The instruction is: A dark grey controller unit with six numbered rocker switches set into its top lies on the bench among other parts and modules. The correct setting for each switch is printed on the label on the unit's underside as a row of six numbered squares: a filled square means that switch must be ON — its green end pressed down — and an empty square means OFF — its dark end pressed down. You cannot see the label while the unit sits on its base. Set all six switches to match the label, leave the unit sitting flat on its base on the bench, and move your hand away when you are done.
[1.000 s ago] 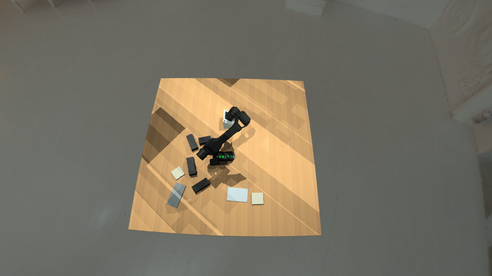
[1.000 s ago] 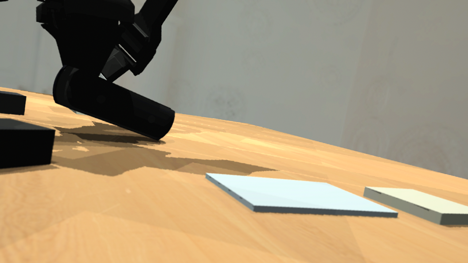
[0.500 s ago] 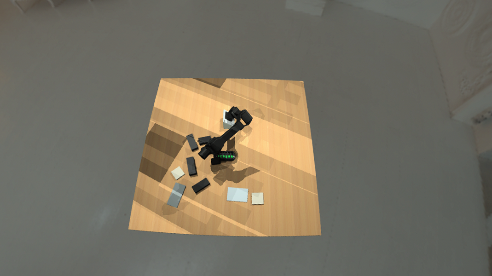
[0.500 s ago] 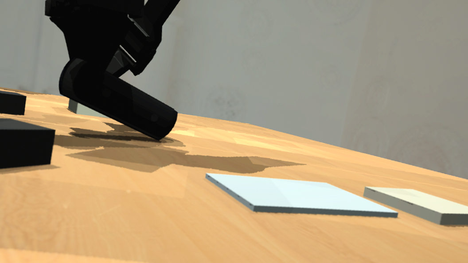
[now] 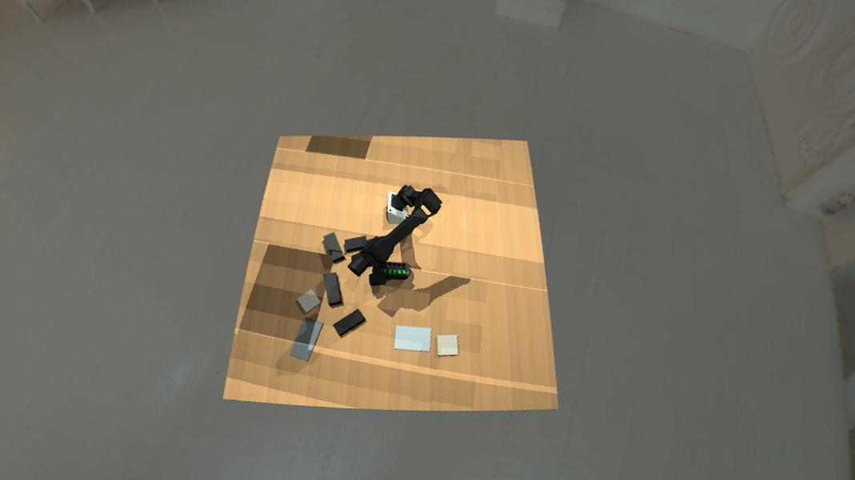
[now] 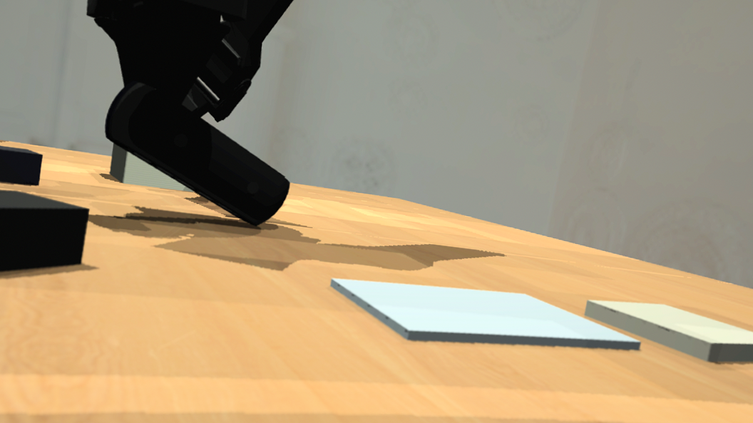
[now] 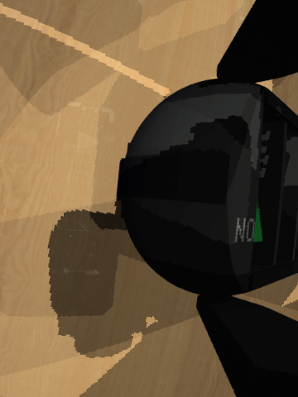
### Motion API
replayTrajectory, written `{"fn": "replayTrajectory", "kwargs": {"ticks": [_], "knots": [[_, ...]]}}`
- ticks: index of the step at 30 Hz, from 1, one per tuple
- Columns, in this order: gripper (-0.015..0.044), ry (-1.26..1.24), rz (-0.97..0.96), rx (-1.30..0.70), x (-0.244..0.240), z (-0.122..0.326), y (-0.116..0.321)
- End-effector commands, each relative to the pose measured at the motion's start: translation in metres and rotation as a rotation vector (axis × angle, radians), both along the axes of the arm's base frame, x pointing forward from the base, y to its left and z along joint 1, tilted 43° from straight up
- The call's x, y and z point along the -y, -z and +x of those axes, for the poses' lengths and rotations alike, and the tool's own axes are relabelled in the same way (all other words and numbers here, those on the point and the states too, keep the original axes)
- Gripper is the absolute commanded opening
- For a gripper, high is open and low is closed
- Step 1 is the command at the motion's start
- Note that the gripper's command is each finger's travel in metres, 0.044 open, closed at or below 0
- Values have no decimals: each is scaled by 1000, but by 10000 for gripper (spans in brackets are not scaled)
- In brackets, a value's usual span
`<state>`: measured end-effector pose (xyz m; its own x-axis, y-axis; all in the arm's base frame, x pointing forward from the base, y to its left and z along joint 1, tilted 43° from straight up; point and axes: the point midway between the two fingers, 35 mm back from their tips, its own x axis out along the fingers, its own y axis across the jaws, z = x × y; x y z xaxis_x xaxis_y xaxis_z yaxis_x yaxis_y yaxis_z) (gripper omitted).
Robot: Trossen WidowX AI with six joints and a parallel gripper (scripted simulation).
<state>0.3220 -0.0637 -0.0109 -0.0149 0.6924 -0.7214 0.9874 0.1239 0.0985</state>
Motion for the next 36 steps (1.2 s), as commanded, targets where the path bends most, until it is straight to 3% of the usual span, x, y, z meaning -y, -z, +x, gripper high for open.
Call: {"fn": "replayTrajectory", "kwargs": {"ticks": [1, 36], "knots": [[336, 4, -6, -2, -1, -1, -5], [336, 11, -79, 6, -6, -4, -33]]}}
